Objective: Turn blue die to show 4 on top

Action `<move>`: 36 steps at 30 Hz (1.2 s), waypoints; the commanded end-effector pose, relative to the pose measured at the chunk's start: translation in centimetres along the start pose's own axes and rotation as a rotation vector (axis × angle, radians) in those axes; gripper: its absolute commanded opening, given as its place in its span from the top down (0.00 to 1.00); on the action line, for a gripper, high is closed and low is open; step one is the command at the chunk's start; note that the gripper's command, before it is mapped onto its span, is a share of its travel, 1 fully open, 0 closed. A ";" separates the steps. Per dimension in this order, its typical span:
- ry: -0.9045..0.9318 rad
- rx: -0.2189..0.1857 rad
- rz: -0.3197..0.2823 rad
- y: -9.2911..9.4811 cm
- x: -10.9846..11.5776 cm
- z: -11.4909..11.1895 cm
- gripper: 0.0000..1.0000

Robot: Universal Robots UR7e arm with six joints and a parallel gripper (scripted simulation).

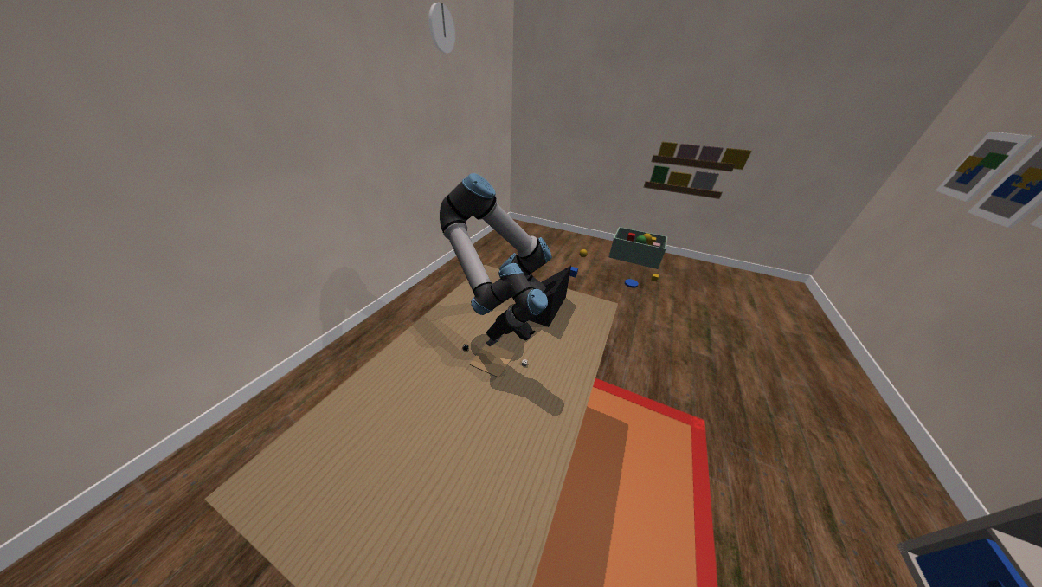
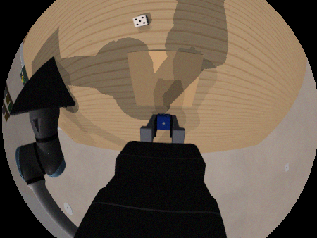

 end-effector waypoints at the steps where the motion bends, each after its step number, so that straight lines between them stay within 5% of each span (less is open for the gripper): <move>1: 0.010 -0.036 -0.167 -0.1 -0.3 -0.1 0.60; 21: 0.005 -0.032 -0.379 -0.2 -1.0 -0.2 0.60; 36: 0.004 -0.026 -0.421 -0.2 -1.1 -0.1 0.60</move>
Point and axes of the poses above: the point where the finger pads meet when closed, its own y axis out along the fingers, its own z axis across the jaws, x = y × z, the point moved 2 cm from there along -y, back along the fingers, and after that the axes turned 3 degrees about y, right-handed, at the moved point
